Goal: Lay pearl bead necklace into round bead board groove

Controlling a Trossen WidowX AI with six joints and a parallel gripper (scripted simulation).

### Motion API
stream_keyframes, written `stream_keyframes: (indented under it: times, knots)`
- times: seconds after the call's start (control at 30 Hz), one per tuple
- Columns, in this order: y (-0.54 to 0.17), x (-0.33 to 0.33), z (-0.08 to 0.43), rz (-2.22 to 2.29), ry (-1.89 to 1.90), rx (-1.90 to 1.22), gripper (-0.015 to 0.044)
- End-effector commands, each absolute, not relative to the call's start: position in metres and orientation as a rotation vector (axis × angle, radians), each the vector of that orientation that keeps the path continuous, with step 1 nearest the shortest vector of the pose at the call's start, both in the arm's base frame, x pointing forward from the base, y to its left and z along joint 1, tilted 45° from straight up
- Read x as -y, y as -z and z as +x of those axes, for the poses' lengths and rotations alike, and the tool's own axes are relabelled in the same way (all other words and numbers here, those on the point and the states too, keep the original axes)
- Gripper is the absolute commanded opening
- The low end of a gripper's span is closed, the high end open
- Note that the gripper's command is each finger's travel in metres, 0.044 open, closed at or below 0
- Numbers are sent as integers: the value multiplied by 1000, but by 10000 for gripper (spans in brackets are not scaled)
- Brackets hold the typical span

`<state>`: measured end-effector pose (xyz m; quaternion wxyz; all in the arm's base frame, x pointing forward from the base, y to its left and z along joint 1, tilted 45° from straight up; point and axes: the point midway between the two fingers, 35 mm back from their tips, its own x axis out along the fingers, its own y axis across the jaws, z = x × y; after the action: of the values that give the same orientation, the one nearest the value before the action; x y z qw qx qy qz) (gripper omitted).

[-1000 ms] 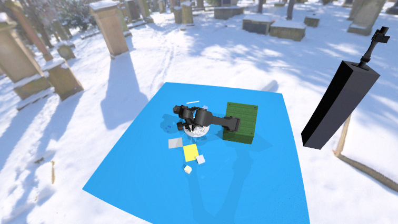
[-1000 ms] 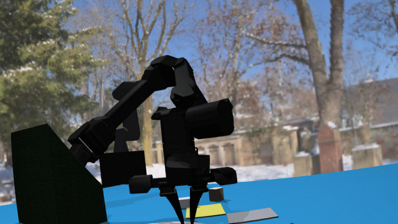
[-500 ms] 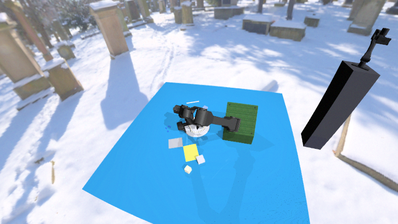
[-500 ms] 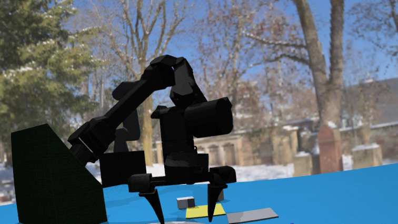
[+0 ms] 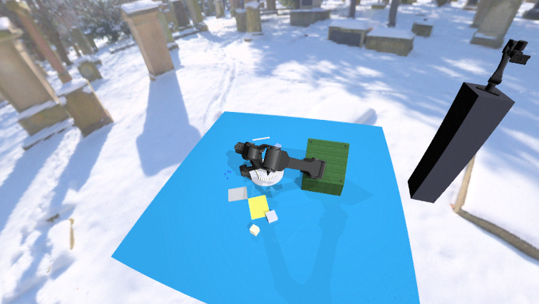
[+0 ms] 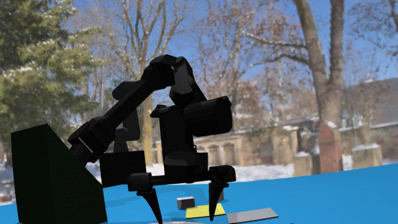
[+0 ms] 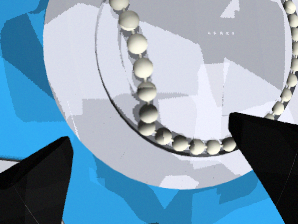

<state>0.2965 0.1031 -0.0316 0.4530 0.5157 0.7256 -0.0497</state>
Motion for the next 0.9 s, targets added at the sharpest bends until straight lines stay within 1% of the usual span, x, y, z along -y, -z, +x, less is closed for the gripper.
stream_keyframes:
  times: [0.0,0.03,0.13,0.43,0.63,0.8,0.87]
  knots:
    - [31,-104,297,1274,115,-1791,440]
    - [31,-104,297,1274,115,-1791,440]
    - [32,-96,305,1283,129,-1792,361]
    - [44,-48,347,1339,205,-1800,125]
    - [46,-48,347,1340,206,-1800,120]
    - [58,-60,346,1341,205,-1800,120]
    - [51,-55,347,1338,196,-1794,120]
